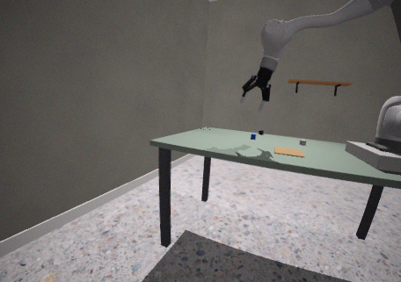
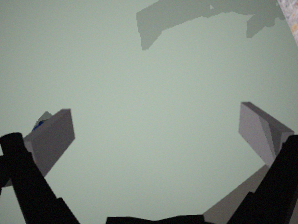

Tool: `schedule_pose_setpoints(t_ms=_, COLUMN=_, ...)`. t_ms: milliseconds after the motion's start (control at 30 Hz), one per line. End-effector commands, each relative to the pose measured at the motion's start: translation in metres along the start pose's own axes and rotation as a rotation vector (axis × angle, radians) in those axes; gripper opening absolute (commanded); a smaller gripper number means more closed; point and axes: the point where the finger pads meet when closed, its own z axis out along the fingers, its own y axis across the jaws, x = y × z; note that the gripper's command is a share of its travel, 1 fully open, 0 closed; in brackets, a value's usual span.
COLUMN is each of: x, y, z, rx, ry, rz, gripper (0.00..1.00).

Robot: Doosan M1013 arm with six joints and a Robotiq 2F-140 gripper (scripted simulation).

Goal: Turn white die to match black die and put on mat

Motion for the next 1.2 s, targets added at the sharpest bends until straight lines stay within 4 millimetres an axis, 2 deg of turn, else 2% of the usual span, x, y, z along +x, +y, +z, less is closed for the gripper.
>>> schedule_pose_setpoints(t_ms=0, x=-0.054, y=-0.045, z=0.009, rx=0.066, ry=0.022, rz=0.002, gripper=1.0)
schedule_pose_setpoints(t_ms=33, x=-0.065, y=-0.054, z=0.01, rx=0.066, ry=0.022, rz=0.002, gripper=1.0)
schedule_pose_setpoints(t_ms=67, x=-0.066, y=-0.055, z=0.011, rx=0.066, ry=0.022, rz=0.002, gripper=1.0)
schedule_pose_setpoints(t_ms=100, x=-0.085, y=-0.077, z=0.013, rx=0.097, ry=0.036, rz=0.009, gripper=1.0)
schedule_pose_setpoints(t_ms=133, x=-0.096, y=-0.087, z=0.014, rx=0.097, ry=0.036, rz=0.009, gripper=1.0)
schedule_pose_setpoints(t_ms=200, x=-0.098, y=-0.089, z=0.015, rx=0.097, ry=0.036, rz=0.009, gripper=1.0)
schedule_pose_setpoints(t_ms=233, x=-0.122, y=-0.12, z=0.017, rx=0.126, ry=0.052, rz=0.018, gripper=1.0)
schedule_pose_setpoints(t_ms=300, x=-0.128, y=-0.126, z=0.018, rx=0.126, ry=0.052, rz=0.018, gripper=1.0)
schedule_pose_setpoints(t_ms=333, x=-0.147, y=-0.154, z=0.019, rx=0.153, ry=0.07, rz=0.027, gripper=1.0)
schedule_pose_setpoints(t_ms=367, x=-0.155, y=-0.163, z=0.02, rx=0.153, ry=0.07, rz=0.027, gripper=1.0)
schedule_pose_setpoints(t_ms=467, x=-0.155, y=-0.163, z=0.02, rx=0.153, ry=0.07, rz=0.027, gripper=1.0)
schedule_pose_setpoints(t_ms=500, x=-0.179, y=-0.201, z=0.021, rx=0.177, ry=0.09, rz=0.036, gripper=1.0)
schedule_pose_setpoints(t_ms=533, x=-0.179, y=-0.201, z=0.021, rx=0.177, ry=0.09, rz=0.036, gripper=1.0)
schedule_pose_setpoints(t_ms=567, x=-0.192, y=-0.227, z=0.021, rx=0.198, ry=0.109, rz=0.045, gripper=1.0)
schedule_pose_setpoints(t_ms=600, x=-0.2, y=-0.238, z=0.022, rx=0.198, ry=0.109, rz=0.045, gripper=1.0)
schedule_pose_setpoints(t_ms=633, x=-0.2, y=-0.238, z=0.022, rx=0.198, ry=0.109, rz=0.045, gripper=1.0)
schedule_pose_setpoints(t_ms=667, x=-0.213, y=-0.266, z=0.021, rx=0.215, ry=0.127, rz=0.054, gripper=1.0)
schedule_pose_setpoints(t_ms=733, x=-0.217, y=-0.272, z=0.022, rx=0.215, ry=0.127, rz=0.054, gripper=1.0)
schedule_pose_setpoints(t_ms=767, x=-0.23, y=-0.303, z=0.021, rx=0.229, ry=0.144, rz=0.062, gripper=1.0)
schedule_pose_setpoints(t_ms=800, x=-0.23, y=-0.303, z=0.021, rx=0.229, ry=0.144, rz=0.062, gripper=1.0)
schedule_pose_setpoints(t_ms=833, x=-0.24, y=-0.329, z=0.02, rx=0.239, ry=0.159, rz=0.069, gripper=1.0)
schedule_pose_setpoints(t_ms=867, x=-0.24, y=-0.329, z=0.02, rx=0.239, ry=0.159, rz=0.069, gripper=1.0)
schedule_pose_setpoints(t_ms=900, x=-0.248, y=-0.35, z=0.02, rx=0.247, ry=0.171, rz=0.074, gripper=1.0)
schedule_pose_setpoints(t_ms=933, x=-0.248, y=-0.35, z=0.02, rx=0.247, ry=0.171, rz=0.074, gripper=1.0)
schedule_pose_setpoints(t_ms=967, x=-0.253, y=-0.365, z=0.019, rx=0.253, ry=0.18, rz=0.079, gripper=1.0)
schedule_pose_setpoints(t_ms=1033, x=-0.253, y=-0.365, z=0.019, rx=0.253, ry=0.18, rz=0.079, gripper=1.0)
schedule_pose_setpoints(t_ms=1100, x=-0.258, y=-0.381, z=0.018, rx=0.258, ry=0.189, rz=0.083, gripper=1.0)
schedule_pose_setpoints(t_ms=1167, x=-0.259, y=-0.384, z=0.018, rx=0.259, ry=0.191, rz=0.084, gripper=1.0)
